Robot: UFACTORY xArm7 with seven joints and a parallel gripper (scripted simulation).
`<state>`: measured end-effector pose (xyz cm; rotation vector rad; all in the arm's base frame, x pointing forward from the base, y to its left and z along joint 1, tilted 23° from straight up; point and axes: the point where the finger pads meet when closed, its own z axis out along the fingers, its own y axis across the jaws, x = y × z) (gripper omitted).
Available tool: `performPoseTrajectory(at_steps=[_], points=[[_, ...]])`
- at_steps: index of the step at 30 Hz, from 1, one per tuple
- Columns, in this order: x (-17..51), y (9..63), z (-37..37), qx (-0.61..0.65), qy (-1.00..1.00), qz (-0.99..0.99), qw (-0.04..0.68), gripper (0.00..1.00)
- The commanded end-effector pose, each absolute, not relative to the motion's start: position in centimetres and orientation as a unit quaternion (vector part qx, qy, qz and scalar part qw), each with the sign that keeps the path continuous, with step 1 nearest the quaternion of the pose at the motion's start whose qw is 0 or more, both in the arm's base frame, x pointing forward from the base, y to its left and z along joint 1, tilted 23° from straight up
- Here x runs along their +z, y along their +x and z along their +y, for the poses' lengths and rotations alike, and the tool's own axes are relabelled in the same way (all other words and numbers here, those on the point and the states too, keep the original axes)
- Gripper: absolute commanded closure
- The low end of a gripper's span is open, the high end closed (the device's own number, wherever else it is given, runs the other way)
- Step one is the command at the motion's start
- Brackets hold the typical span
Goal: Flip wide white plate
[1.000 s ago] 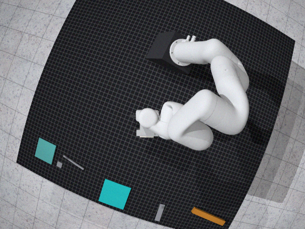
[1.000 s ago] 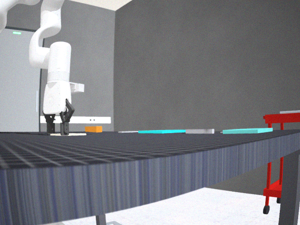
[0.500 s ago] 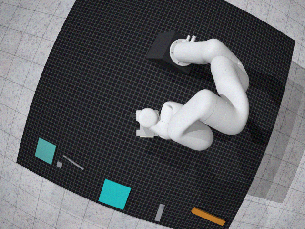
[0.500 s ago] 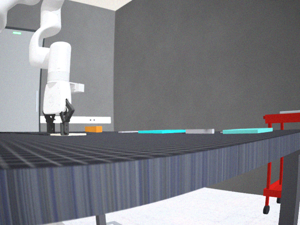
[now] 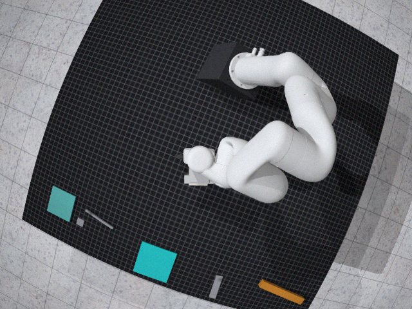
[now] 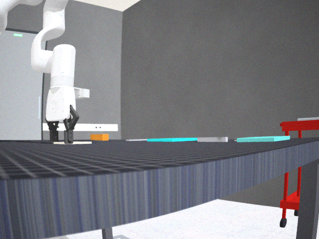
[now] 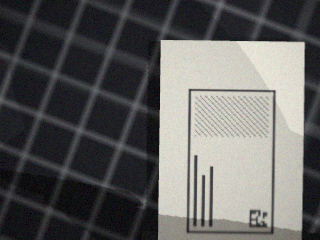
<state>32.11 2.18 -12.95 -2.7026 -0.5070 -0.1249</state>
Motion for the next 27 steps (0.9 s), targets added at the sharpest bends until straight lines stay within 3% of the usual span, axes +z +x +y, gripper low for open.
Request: performPoseTrajectory(at_steps=[1, 27], points=[[-12.9, 32.2, 2.1, -0.046, -0.964, -0.18, 0.192, 0.24], [-11.6, 32.6, 1.7, 0.028, -0.964, -0.195, 0.18, 0.24]])
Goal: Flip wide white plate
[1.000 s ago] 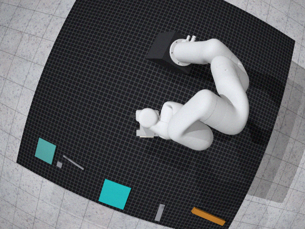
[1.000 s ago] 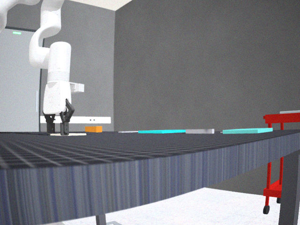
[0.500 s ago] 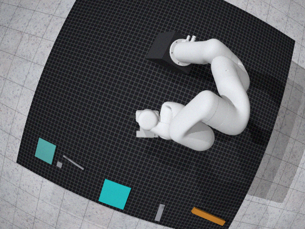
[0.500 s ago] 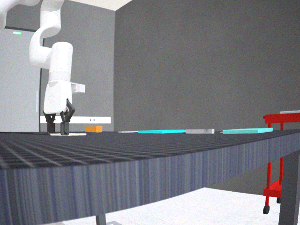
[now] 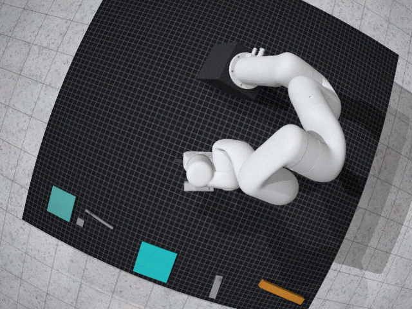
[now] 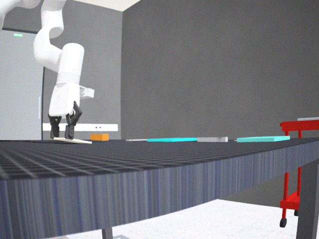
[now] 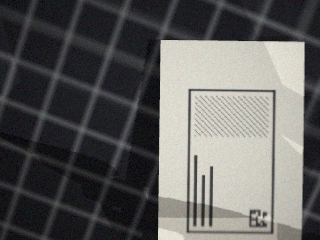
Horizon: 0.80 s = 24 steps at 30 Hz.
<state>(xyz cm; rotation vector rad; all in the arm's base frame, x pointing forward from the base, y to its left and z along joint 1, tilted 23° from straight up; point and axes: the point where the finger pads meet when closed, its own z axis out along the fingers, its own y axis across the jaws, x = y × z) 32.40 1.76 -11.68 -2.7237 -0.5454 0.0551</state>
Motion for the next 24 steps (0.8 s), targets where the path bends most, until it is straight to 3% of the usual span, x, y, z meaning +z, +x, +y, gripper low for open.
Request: performPoseTrajectory(at_steps=[1, 24], points=[[-11.5, 32.7, 1.7, 0.036, -0.963, -0.196, 0.179, 0.24], [-9.1, 33.6, 1.1, 0.148, -0.953, -0.215, 0.153, 0.24]])
